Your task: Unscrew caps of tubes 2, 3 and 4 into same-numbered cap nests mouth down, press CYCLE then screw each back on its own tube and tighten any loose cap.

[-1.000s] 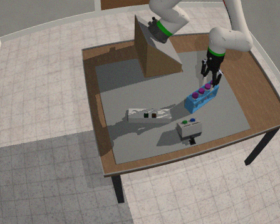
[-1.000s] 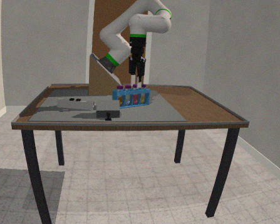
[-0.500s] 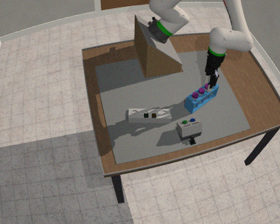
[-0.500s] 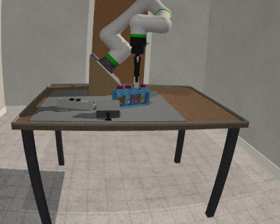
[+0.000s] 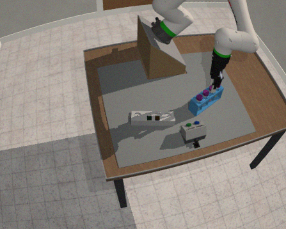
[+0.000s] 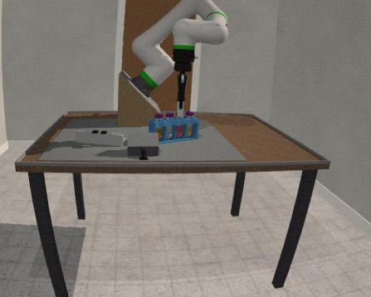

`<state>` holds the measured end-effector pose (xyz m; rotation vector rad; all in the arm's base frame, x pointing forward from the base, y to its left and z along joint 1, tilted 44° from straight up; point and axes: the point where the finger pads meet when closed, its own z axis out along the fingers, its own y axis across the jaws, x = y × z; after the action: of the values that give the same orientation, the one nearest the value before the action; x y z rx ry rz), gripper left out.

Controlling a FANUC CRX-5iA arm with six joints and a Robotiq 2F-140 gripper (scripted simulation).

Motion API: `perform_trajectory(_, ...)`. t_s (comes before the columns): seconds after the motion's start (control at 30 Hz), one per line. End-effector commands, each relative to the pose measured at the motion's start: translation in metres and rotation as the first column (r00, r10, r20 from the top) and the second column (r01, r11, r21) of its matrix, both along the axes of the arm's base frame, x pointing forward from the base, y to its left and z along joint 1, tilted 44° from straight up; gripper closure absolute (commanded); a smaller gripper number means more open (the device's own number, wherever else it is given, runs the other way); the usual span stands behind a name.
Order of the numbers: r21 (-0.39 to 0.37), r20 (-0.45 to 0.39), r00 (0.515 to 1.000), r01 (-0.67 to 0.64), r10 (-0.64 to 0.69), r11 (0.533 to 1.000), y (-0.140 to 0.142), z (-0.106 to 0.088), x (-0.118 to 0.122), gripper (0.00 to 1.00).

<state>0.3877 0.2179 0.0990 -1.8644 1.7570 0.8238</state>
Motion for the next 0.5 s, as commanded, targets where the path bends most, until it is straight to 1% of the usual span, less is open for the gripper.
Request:
perform_trajectory(0.0,0.006,0.034,0.999,-0.036,0.036,0.999,0.0000,0.0000,0.0001,1.00)
perform_trajectory(0.1,0.014,0.137,0.980,-0.145,0.141,0.989,0.0000,0.0001,0.0001,1.00)
perform_trajectory(0.2,0.011,0.239,0.940,-0.252,0.242,0.968,0.0000,0.0001,0.0001,1.00)
perform_trajectory(0.3,-0.003,0.337,0.879,-0.356,0.336,0.935,-0.0001,0.0001,0.0001,1.00)
perform_trajectory(0.43,-0.039,0.459,0.768,-0.484,0.446,0.874,-0.0001,0.0002,0.0001,1.00)
perform_trajectory(0.47,-0.039,0.459,0.768,-0.484,0.446,0.874,-0.0001,0.0002,0.0001,1.00)
